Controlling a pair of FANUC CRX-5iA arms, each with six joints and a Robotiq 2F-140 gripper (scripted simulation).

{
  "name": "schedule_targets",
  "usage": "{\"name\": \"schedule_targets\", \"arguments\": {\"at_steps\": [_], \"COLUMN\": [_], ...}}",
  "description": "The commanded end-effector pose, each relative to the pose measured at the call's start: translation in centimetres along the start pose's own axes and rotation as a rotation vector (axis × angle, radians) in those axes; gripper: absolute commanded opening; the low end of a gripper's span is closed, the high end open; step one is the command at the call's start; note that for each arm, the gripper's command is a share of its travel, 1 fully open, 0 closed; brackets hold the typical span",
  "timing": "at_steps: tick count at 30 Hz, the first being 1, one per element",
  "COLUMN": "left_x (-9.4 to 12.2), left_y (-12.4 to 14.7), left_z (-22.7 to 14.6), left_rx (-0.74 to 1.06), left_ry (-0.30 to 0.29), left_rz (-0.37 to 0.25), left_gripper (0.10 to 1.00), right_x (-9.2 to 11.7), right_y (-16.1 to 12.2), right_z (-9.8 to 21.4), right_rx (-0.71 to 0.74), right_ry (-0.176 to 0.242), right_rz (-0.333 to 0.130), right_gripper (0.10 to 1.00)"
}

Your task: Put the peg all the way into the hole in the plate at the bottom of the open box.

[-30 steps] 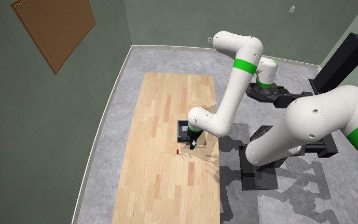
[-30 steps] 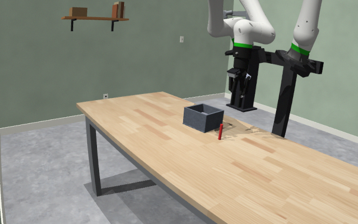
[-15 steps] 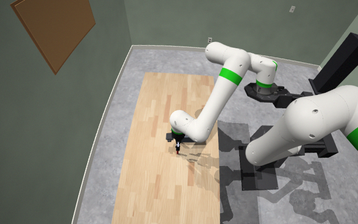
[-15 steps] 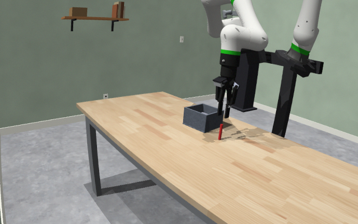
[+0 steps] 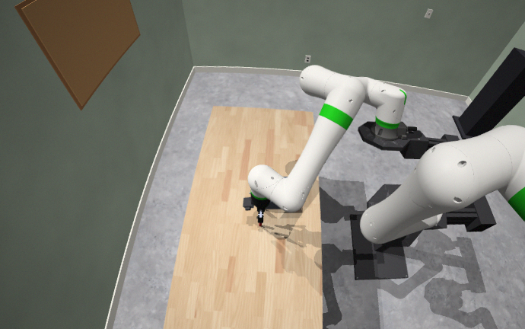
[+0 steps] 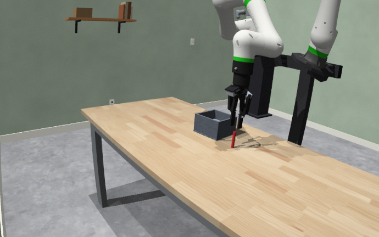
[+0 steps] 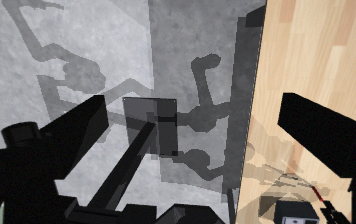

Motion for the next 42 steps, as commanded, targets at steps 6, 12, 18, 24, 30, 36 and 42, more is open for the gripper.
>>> {"name": "schedule_targets", "arguments": {"at_steps": [6,12,18,24,30,36,42], "left_x": [0.1,0.1,0.1,0.1,0.1,0.1,0.1], "left_y": [0.0,0.0,0.0,0.0,0.0,0.0,0.0], "left_z": [0.0,0.0,0.0,0.0,0.0,0.0,0.0], "left_rx": [0.000,0.000,0.000,0.000,0.000,0.000,0.000], "left_ry": [0.000,0.000,0.000,0.000,0.000,0.000,0.000], "left_rz": [0.002,0.002,0.002,0.002,0.002,0.002,0.002], "left_gripper": [1.000,1.000,1.000,1.000,1.000,1.000,1.000], "right_x": [-2.2,-4.0,-4.6,-4.6,-4.6,-4.2,-2.3], "right_y": [-0.1,-0.1,-0.1,-0.1,-0.1,-0.1,-0.1], "right_z": [-0.1,-0.1,-0.1,-0.1,-0.1,-0.1,-0.1], "right_rx": [0.000,0.000,0.000,0.000,0.000,0.000,0.000], "right_ry": [-0.001,-0.001,-0.001,-0.001,-0.001,-0.001,-0.001], "right_rz": [0.002,0.002,0.002,0.002,0.002,0.002,0.002], "right_gripper": [0.327,0.327,0.327,0.099,0.099,0.099,0.099]}}
Point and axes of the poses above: on each arm, the point where the finger pads meet when closed, its own x axis back along the fingers, its own z axis across the jaws, y = z × x, the point moved 7 cm from there along x, back along the fingers, and after that the axes turned 8 degrees about -x, right-handed, at the moved point
